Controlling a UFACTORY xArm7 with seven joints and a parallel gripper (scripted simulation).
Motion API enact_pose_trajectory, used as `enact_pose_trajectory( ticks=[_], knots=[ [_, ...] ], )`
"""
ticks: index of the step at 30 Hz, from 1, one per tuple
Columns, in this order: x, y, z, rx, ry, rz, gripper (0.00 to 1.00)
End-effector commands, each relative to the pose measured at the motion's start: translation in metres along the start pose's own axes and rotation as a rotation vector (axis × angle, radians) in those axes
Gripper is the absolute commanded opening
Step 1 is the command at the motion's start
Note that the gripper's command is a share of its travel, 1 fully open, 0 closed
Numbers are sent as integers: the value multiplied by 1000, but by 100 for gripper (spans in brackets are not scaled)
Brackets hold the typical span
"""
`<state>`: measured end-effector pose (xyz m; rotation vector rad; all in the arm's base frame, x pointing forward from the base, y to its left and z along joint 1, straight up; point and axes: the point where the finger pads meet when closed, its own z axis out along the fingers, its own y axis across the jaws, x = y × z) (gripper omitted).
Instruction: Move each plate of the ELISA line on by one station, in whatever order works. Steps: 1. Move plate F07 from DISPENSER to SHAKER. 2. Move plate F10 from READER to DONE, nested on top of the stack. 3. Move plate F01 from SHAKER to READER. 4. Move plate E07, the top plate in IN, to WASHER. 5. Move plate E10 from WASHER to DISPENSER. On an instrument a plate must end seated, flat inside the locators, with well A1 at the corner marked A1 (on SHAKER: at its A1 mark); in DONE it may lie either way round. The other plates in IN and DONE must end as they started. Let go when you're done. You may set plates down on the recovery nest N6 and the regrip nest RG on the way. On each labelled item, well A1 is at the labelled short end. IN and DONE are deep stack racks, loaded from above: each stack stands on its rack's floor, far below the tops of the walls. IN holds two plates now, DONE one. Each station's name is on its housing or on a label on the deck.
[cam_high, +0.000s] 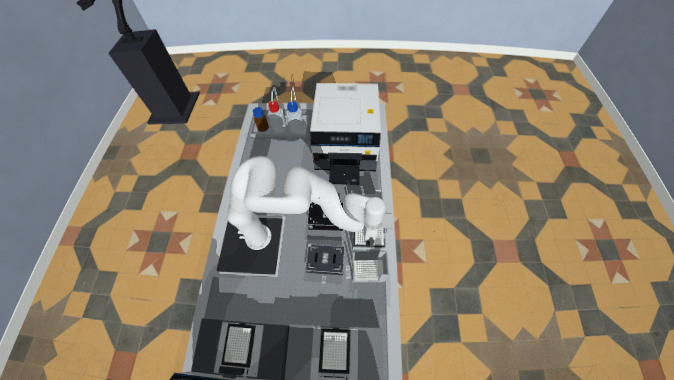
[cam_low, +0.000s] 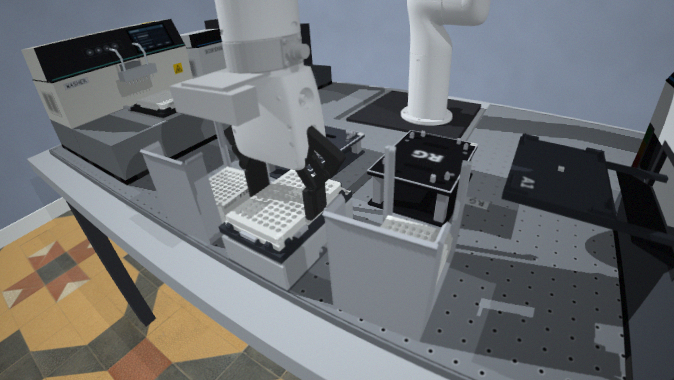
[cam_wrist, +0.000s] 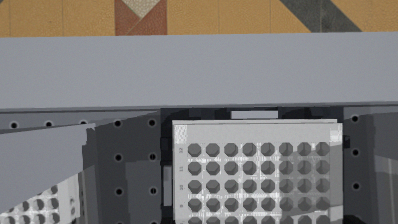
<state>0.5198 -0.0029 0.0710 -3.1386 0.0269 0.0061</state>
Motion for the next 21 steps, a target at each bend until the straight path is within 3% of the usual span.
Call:
enact_pose_trajectory(
  ticks=[1, 21],
  knots=[
    [1, 0, -2, 0, 4, 0, 0],
    [1, 0, -8, 0, 4, 0, 0]
  ],
)
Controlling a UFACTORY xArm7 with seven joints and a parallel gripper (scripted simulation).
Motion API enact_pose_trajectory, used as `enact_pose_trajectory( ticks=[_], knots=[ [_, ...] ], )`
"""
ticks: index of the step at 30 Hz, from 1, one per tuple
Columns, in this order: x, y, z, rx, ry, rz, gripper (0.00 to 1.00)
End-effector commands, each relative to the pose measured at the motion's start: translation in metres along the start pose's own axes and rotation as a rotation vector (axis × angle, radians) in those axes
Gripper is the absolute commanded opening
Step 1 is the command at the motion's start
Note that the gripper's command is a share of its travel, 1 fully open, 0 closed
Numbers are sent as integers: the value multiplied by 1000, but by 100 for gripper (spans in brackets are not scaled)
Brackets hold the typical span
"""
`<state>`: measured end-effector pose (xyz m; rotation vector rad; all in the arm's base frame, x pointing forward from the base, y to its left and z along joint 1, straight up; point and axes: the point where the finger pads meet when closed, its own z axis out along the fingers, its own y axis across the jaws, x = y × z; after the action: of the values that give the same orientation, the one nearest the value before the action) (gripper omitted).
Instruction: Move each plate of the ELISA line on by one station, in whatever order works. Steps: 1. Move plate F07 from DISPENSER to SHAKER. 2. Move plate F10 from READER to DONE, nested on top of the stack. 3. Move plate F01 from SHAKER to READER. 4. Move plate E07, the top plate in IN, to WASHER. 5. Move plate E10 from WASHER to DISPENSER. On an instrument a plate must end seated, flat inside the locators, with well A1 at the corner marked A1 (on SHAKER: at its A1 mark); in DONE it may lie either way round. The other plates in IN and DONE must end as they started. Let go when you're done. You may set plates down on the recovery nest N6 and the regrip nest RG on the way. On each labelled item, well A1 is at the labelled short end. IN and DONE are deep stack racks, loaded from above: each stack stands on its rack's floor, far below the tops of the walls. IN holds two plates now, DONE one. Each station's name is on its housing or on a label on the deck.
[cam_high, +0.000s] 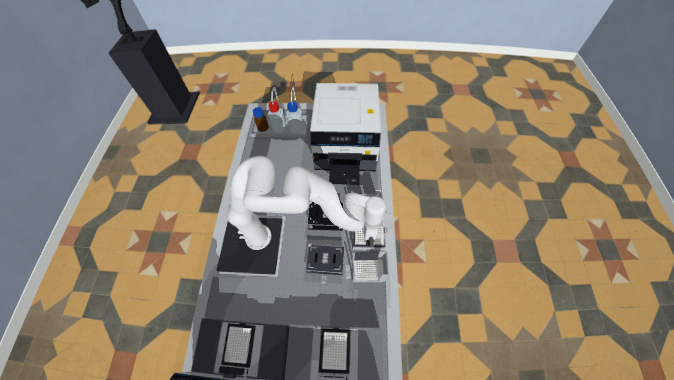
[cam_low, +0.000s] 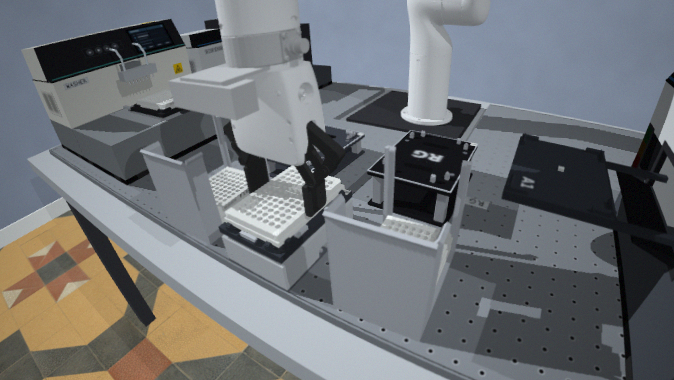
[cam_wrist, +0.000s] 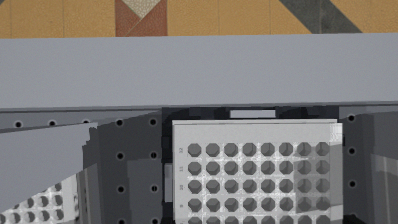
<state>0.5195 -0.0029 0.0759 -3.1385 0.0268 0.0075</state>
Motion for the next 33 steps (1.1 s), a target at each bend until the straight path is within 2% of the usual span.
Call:
enact_pose_trajectory(
  ticks=[1, 24, 33],
  knots=[
    [2, 0, -3, 0, 5, 0, 0],
    [2, 0, -9, 0, 5, 0, 0],
    [2, 0, -18, 0, 5, 0, 0]
  ],
)
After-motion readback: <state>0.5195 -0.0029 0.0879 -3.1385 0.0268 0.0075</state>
